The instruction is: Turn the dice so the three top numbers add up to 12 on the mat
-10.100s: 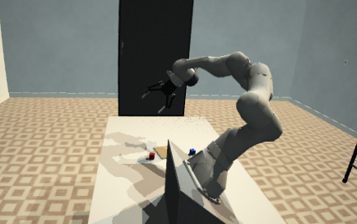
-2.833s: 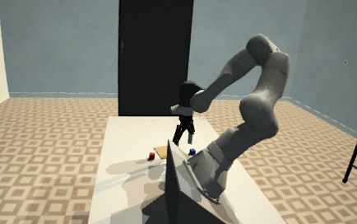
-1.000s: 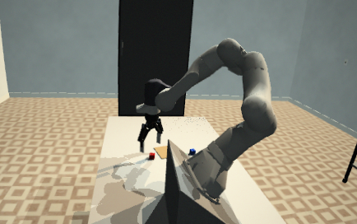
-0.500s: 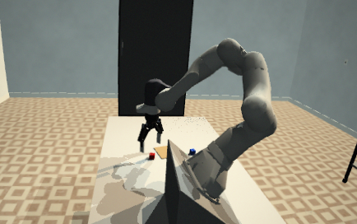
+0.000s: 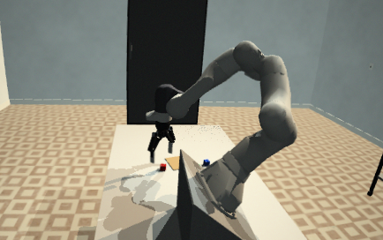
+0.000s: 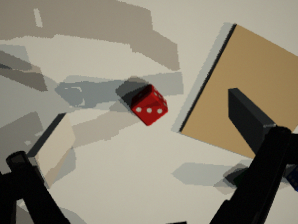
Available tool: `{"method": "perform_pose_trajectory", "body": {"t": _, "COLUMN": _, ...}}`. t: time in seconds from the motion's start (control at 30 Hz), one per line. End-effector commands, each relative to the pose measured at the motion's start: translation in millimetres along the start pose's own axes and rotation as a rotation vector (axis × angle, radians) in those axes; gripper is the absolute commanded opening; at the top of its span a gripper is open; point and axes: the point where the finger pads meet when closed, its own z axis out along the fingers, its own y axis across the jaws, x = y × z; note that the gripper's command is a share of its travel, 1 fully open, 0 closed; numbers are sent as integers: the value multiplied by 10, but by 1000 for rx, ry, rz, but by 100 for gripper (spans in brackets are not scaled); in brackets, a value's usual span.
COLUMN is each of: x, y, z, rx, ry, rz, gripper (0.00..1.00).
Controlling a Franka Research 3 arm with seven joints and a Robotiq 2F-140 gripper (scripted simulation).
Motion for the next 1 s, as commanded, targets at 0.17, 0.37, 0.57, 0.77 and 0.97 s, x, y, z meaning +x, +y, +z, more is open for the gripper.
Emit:
{"method": "perform_pose_trajectory", "body": {"t": 0.17, "x": 2, "y": -4, "z": -306, "rx": -2, "ry": -2, "rz": 2, "gripper": 100}}
{"method": "perform_pose_trajectory", "body": {"t": 0.37, "x": 2, "y": -5, "z": -678, "rx": -2, "ry": -2, "rz": 2, "gripper": 100}}
{"method": "perform_pose_trajectory", "body": {"t": 0.57, "x": 2, "y": -5, "z": -822, "rx": -2, "ry": -2, "rz": 2, "gripper": 100}}
{"method": "perform_pose_trajectory", "body": {"t": 0.77, "x": 2, "y": -5, "z": -822, "rx": -2, "ry": -2, "rz": 2, "gripper": 100}}
{"method": "perform_pose_trajectory", "body": {"t": 0.97, "x": -77, "y": 188, "z": -834, "rx": -8, "ry": -1, "rz": 47, "gripper": 100}}
